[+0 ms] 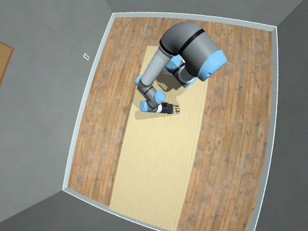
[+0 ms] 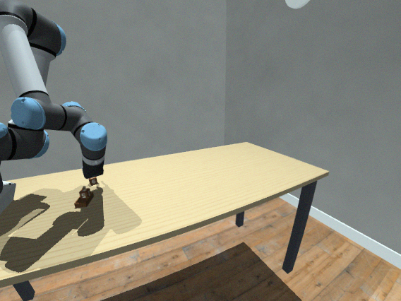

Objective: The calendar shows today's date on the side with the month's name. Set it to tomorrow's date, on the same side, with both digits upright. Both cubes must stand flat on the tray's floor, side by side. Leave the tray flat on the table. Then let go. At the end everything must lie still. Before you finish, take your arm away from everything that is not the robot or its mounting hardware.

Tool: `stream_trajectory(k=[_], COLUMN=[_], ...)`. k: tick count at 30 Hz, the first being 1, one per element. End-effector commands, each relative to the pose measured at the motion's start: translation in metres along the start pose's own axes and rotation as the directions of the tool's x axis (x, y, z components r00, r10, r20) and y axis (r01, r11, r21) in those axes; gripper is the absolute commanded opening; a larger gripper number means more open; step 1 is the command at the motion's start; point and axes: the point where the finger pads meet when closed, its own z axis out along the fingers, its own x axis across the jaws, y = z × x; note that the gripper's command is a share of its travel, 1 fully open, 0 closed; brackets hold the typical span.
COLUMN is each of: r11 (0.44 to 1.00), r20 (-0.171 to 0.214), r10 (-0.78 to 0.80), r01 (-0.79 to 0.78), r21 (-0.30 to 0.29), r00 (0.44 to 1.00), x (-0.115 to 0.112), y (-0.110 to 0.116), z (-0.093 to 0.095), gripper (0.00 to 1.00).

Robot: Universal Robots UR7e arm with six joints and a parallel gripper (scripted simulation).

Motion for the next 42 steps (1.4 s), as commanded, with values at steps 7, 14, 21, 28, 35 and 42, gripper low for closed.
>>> stream_trajectory(k=[7, 14, 21, 28, 35, 42], r11=[1.000, 1.000, 0.999, 0.994, 0.974, 0.966], r20=[-0.001, -0.001, 0.004, 0.011, 0.005, 0.000], r10=[-0.001, -0.001, -0.001, -0.001, -0.001, -0.001], r01=[0.001, 0.001, 0.001, 0.002, 0.002, 0.001], r21=[0.000, 0.000, -0.032, -0.111, -0.227, -0.258], r00=[1.000, 1.000, 1.000, 1.000, 1.000, 1.000], x=[-0.001, -0.001, -0.001, -0.002, -0.001, -0.001], y=[-0.021, -0.024, -0.025, -0.025, -0.027, -0.027], z=[-0.022, -0.025, -0.025, -0.024, -0.024, -0.025], gripper=[1.00, 1.00, 1.00, 1.00, 1.00, 1.00])
